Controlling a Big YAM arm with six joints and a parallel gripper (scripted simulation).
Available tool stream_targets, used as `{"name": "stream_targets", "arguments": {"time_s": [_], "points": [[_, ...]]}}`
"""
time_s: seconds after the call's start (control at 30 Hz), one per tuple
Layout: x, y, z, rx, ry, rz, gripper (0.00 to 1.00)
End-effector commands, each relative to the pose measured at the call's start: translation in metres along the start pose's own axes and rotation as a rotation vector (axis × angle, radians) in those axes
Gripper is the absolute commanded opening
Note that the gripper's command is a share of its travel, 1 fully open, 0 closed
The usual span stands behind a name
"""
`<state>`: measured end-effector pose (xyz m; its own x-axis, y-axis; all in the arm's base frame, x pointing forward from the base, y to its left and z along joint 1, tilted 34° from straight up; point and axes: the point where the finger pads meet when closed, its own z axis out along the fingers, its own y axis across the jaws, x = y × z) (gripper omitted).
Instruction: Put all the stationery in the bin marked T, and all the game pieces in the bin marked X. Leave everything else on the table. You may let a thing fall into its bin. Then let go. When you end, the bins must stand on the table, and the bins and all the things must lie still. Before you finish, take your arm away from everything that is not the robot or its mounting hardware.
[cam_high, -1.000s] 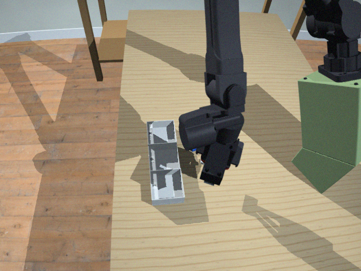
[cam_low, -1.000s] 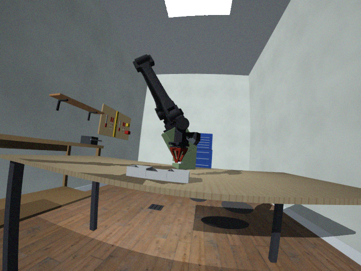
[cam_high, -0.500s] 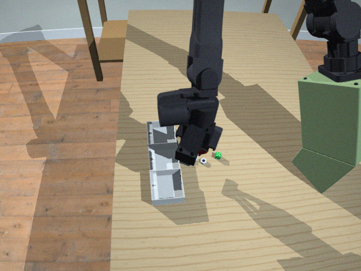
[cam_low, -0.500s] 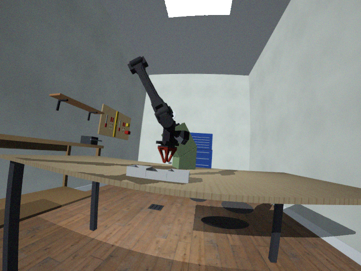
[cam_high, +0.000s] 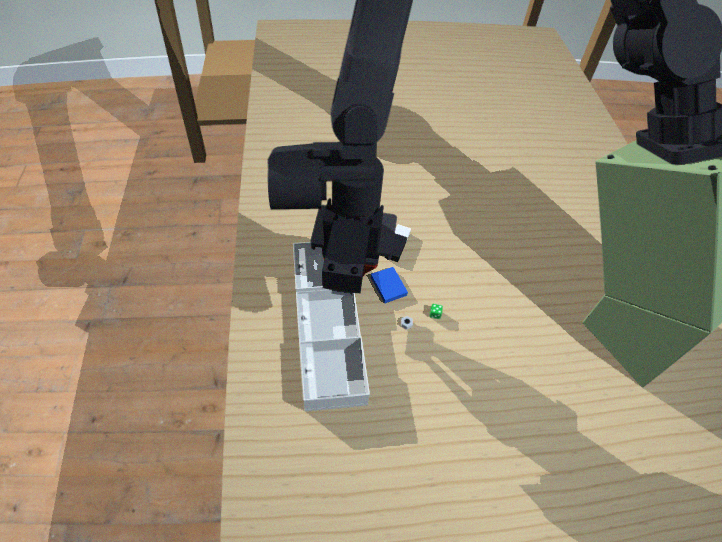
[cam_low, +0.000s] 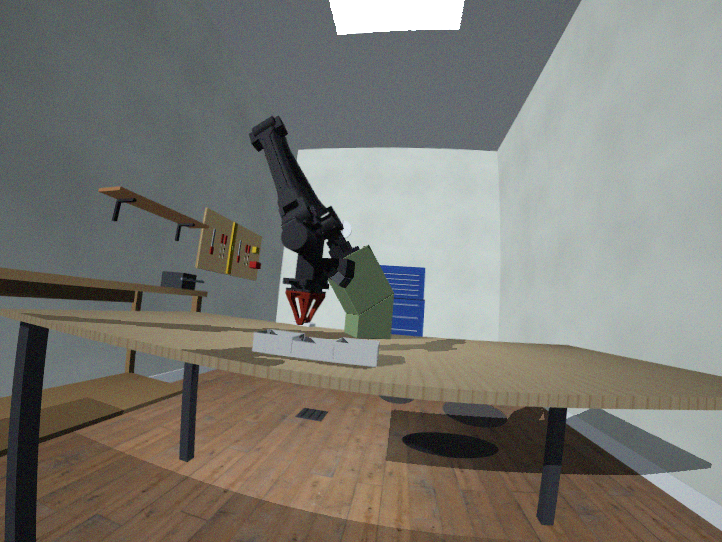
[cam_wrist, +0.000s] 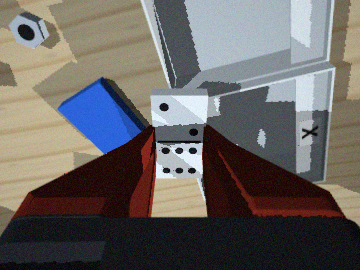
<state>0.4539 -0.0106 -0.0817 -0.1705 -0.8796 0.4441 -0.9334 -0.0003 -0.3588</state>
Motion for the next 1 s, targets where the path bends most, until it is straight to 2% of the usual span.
{"name": "stream_targets", "arguments": {"time_s": [0.0, 0.07, 0.13, 0.17, 0.2, 0.27, 0.4, 0.47, 0.57, 0.93, 0.97], "points": [[0.016, -0.033, -0.011, 0.027, -0.013, -0.154, 0.2], [0.023, -0.043, -0.012, 0.033, -0.015, -0.201, 0.2], [0.023, -0.043, -0.012, 0.033, -0.015, -0.201, 0.2], [0.027, -0.037, -0.01, 0.027, -0.018, -0.257, 0.2], [0.031, -0.053, -0.012, 0.043, -0.018, -0.251, 0.2], [0.035, -0.059, -0.013, 0.043, -0.018, -0.251, 0.2], [0.017, -0.039, -0.011, 0.023, -0.028, -0.299, 0.2], [0.016, -0.038, -0.01, 0.023, -0.026, -0.299, 0.2], [0.02, -0.051, -0.009, 0.033, -0.022, -0.28, 0.2], [0.023, -0.047, -0.008, 0.034, -0.02, -0.263, 0.2], [0.023, -0.043, 0.001, 0.025, -0.019, -0.27, 0.2]]}}
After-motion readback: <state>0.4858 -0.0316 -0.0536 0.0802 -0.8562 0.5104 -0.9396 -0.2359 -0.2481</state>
